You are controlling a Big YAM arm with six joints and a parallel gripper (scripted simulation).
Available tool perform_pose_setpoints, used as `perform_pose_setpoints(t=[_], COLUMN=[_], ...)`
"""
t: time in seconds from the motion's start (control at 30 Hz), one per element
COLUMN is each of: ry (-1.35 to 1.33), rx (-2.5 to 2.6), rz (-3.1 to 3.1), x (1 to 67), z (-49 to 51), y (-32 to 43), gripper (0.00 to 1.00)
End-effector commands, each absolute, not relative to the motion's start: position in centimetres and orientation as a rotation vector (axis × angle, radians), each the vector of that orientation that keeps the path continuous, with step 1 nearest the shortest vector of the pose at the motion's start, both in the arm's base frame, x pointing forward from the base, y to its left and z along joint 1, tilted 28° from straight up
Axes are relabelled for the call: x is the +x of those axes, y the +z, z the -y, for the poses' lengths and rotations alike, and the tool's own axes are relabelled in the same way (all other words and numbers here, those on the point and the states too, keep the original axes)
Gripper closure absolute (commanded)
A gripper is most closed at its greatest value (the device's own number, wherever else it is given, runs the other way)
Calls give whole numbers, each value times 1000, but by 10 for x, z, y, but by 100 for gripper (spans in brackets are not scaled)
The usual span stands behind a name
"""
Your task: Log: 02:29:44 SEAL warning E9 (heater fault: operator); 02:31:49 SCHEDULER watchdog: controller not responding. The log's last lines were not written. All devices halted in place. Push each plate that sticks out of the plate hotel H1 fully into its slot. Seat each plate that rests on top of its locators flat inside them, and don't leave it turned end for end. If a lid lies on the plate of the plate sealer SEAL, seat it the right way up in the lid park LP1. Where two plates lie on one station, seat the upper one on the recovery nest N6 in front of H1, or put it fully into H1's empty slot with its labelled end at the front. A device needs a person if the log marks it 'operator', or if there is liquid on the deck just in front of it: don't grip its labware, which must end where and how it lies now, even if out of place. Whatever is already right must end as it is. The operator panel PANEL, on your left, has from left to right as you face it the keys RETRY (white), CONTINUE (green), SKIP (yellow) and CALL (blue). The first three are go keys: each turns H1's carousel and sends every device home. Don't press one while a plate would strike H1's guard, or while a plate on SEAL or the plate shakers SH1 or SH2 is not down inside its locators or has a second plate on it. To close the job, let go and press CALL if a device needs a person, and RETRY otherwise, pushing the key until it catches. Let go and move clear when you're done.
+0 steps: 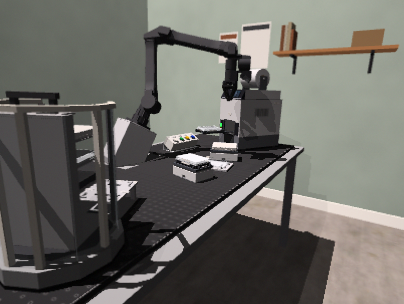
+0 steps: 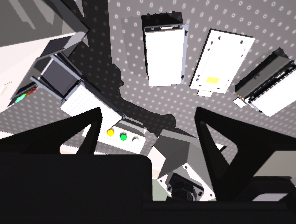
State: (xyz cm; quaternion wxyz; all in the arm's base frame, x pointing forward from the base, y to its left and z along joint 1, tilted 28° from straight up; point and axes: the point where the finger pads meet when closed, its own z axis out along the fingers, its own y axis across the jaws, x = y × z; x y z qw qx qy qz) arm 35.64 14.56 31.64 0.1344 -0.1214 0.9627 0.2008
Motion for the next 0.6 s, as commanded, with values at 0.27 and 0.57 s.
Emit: perform_pose_setpoints(t=[0.27, 0.57], ry=[575, 572], rx=[-343, -343], rz=[-2761, -2761], x=[391, 405], z=[-116, -97], y=[328, 322], gripper=[0, 0])
